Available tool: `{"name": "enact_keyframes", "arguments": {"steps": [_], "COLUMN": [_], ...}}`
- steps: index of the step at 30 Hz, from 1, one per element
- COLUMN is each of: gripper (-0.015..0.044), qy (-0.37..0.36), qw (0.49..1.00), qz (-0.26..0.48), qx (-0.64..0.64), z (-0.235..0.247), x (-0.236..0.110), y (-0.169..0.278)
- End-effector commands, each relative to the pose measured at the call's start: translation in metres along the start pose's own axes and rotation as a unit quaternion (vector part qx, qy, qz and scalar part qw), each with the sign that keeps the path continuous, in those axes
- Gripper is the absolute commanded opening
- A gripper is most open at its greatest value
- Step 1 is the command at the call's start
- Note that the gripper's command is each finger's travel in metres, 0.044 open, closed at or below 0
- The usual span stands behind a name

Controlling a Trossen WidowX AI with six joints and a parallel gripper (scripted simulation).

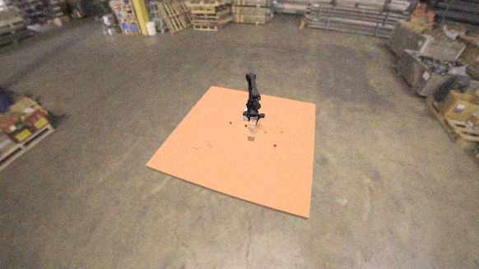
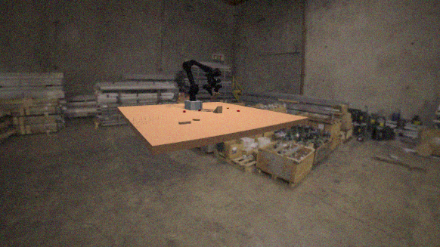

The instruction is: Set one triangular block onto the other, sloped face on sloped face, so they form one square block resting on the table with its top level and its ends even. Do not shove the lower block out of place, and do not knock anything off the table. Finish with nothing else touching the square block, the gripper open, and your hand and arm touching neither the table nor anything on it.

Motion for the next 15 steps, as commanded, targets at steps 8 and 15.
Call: {"name": "enact_keyframes", "arguments": {"steps": [8,15], "gripper": [0.0000,0.0000], "qy": [0.002,0.002], "qw": [1.000,1.000], "qz": [0.006,0.006], "qx": [0.000,0.000], "z": [0.000,-0.001], "x": [0.049,0.062], "y": [0.004,0.007]}}
Point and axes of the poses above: the point midway between the two fingers, 35 mm back from their tips, its own x axis out along the fingers, its own z axis across the jaws, y = z × x, the point moved 1 cm from there along -x, back along the fingers, and after that the axes turned 11 degrees about -x, right-handed, at the moved point
